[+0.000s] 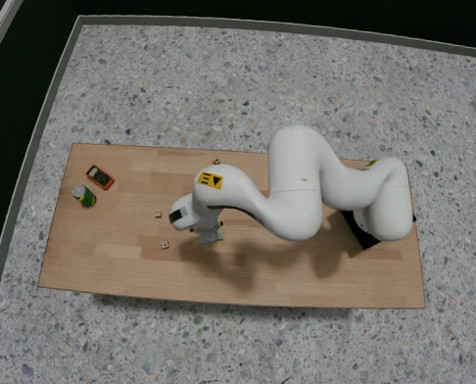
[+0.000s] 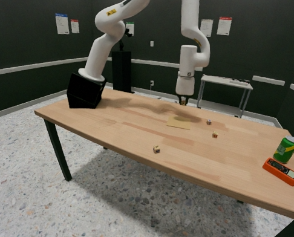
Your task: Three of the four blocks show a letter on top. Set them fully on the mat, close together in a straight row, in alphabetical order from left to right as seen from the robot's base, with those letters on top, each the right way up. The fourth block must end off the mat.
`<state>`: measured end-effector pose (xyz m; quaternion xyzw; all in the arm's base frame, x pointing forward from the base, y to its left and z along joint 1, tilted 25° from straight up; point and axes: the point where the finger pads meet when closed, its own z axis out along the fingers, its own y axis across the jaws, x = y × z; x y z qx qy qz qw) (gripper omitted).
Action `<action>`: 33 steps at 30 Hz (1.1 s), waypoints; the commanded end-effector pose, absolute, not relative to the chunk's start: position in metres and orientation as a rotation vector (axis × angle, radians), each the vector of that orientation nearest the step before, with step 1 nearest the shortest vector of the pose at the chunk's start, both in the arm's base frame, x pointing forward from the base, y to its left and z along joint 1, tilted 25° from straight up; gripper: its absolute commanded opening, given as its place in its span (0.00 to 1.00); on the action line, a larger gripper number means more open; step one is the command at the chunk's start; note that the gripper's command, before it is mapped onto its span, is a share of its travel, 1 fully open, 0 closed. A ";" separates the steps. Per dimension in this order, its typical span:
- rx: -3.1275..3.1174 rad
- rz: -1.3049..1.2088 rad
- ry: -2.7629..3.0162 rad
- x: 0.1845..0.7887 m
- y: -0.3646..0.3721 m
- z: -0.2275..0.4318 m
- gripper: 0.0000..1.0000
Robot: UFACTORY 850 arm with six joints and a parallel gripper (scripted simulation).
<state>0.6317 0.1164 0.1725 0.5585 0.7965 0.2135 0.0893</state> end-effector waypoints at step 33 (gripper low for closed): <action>1.943 0.621 2.231 0.632 0.122 0.167 0.23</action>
